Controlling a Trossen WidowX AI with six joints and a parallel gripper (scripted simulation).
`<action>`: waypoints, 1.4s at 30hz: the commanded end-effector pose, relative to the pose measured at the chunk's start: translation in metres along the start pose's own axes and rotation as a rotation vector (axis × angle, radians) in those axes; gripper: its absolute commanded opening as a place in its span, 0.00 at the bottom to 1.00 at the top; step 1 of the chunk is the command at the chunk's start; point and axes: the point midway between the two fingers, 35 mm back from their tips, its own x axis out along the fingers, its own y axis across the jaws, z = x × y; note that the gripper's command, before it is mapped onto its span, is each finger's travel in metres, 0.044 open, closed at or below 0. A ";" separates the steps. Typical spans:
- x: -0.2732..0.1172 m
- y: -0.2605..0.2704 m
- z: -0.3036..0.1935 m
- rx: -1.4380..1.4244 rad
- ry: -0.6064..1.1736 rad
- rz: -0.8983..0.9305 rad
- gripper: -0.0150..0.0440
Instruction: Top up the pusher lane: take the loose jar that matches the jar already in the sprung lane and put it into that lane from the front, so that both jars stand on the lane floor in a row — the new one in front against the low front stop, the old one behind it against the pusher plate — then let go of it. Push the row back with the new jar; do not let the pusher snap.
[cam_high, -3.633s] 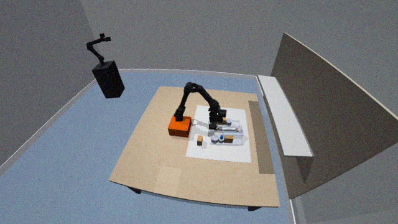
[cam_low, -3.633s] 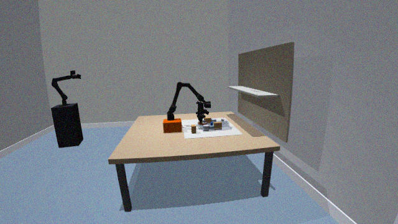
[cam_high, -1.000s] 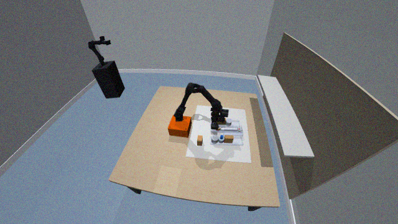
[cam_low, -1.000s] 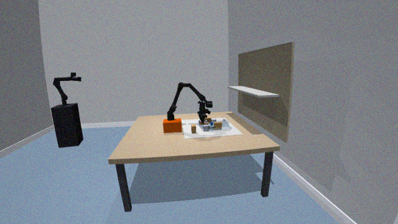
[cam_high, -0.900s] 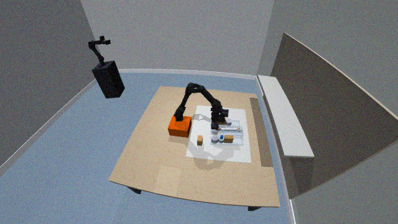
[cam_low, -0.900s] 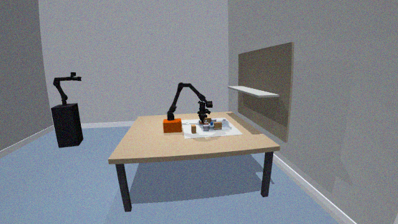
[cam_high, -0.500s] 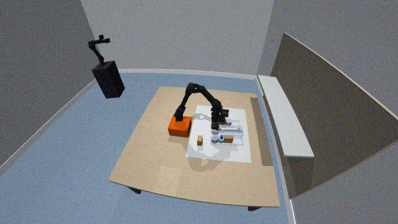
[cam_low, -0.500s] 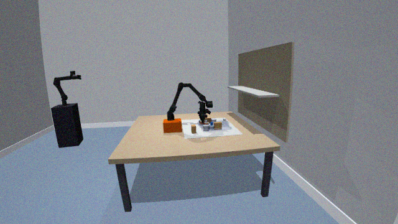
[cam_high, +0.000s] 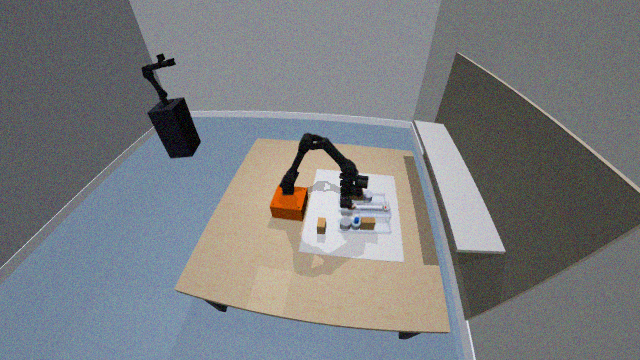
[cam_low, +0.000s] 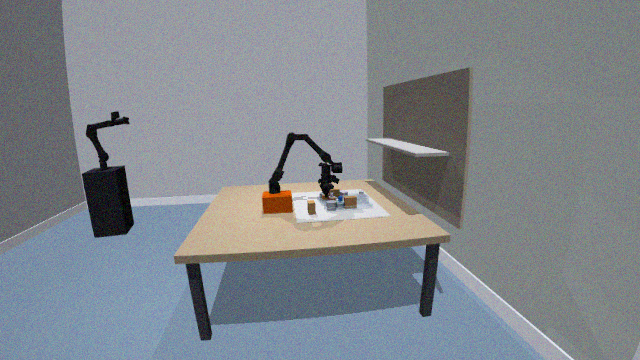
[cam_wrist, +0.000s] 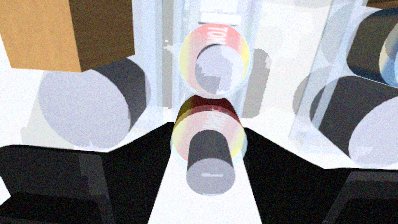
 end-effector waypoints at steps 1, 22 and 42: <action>-0.004 0.000 0.010 0.003 -0.032 0.000 0.25; 0.001 0.000 0.011 0.003 -0.032 0.000 0.25; 0.008 0.000 0.011 0.003 -0.032 0.000 0.25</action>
